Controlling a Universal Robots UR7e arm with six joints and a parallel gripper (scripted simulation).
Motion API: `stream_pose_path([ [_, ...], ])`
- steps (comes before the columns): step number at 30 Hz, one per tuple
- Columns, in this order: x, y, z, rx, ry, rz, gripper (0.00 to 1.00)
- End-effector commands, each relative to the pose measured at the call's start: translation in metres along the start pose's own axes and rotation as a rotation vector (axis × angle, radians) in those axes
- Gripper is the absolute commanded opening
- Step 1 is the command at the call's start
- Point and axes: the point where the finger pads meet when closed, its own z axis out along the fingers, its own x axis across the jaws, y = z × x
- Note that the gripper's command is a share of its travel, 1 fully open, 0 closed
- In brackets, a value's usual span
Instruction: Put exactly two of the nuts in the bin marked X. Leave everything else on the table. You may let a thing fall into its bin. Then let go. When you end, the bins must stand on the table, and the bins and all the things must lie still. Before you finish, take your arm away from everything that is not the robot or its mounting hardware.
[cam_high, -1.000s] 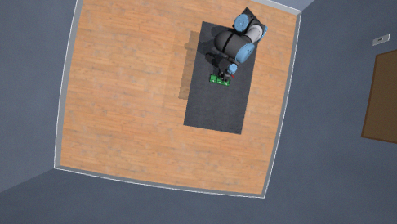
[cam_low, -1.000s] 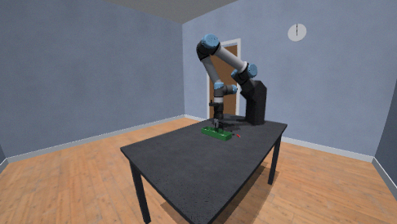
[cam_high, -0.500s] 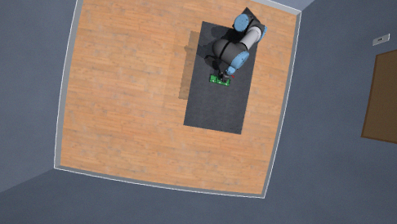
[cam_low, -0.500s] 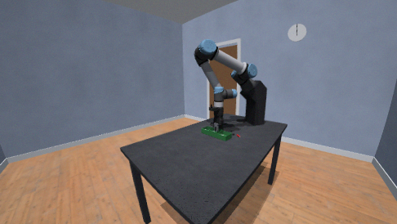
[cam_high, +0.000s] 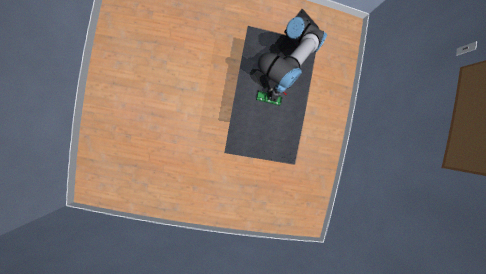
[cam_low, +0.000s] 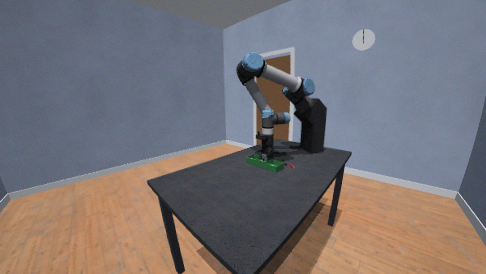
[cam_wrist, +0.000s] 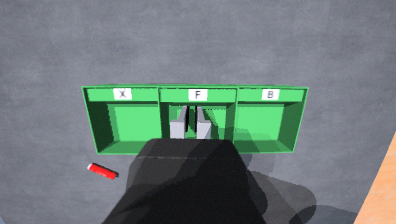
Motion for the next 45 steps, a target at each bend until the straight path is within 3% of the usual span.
stream_pose_path([
  [1, 0.0000, -0.0012, -0.0005, 0.003, 0.000, 0.000, 0.31],
  [40, 0.0000, -0.0012, -0.0005, 0.003, 0.000, 0.000, 0.31],
  [45, -0.0013, -0.0003, -0.0083, 0.002, -0.001, -0.001, 0.31],
])
